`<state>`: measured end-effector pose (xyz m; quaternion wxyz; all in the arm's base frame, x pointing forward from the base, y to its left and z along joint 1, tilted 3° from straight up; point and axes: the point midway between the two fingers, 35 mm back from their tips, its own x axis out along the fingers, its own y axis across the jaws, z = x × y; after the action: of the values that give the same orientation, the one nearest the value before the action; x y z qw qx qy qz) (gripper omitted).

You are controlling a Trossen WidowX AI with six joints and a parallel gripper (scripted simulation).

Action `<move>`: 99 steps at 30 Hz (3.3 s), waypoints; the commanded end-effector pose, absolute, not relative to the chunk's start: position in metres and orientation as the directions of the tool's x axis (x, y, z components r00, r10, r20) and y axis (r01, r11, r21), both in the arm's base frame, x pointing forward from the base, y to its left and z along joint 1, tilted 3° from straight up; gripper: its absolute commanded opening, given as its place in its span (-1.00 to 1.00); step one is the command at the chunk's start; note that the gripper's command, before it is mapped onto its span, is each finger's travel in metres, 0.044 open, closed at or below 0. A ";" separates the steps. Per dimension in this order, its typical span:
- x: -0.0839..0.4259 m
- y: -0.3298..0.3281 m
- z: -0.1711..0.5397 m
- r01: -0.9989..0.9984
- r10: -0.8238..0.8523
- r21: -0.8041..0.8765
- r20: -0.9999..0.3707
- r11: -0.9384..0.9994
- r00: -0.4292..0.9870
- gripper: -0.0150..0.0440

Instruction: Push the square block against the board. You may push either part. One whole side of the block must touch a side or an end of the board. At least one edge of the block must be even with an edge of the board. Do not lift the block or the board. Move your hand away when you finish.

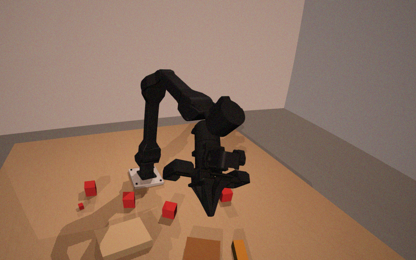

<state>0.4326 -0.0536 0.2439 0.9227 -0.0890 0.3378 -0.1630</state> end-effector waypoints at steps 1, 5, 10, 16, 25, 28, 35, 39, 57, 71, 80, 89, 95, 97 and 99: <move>0.440 -0.034 0.218 0.206 -0.282 -0.193 -0.693 0.959 0.664 -0.49; 0.443 -0.016 0.194 0.191 -0.216 -0.124 -0.774 0.974 0.595 -0.49; 0.442 0.005 0.168 0.194 -0.142 -0.050 -0.857 0.980 0.495 -0.49; 0.437 0.029 0.141 0.224 -0.065 0.019 -0.930 0.974 0.361 -0.49; 0.420 0.065 0.105 0.311 0.032 0.068 -0.992 0.948 0.119 -0.49; 0.413 0.076 0.095 0.346 0.057 0.067 -0.998 0.936 0.038 -0.49; 0.411 0.078 0.091 0.354 0.063 0.066 -0.998 0.933 0.020 -0.49; 0.413 0.081 0.047 0.353 0.062 0.065 -0.998 0.933 0.020 -0.49; 0.427 0.075 0.039 0.353 0.062 0.065 -0.998 0.933 0.021 -0.49; 0.447 0.065 0.040 0.353 0.061 0.065 -0.998 0.933 0.022 -0.49; 0.460 0.057 0.040 0.353 0.060 0.064 -0.998 0.933 0.023 -0.49; 0.471 0.049 0.039 0.353 0.059 0.064 -0.998 0.934 0.024 -0.49; 0.473 0.048 0.039 0.353 0.059 0.064 -0.998 0.934 0.025 -0.49; 0.473 0.048 0.039 0.353 0.059 0.064 -0.998 0.934 0.025 -0.49; 0.473 0.048 0.039 0.353 0.059 0.064 -0.998 0.934 0.025 -0.49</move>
<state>0.4718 0.0476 0.0402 0.7003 0.1506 0.6893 -0.1079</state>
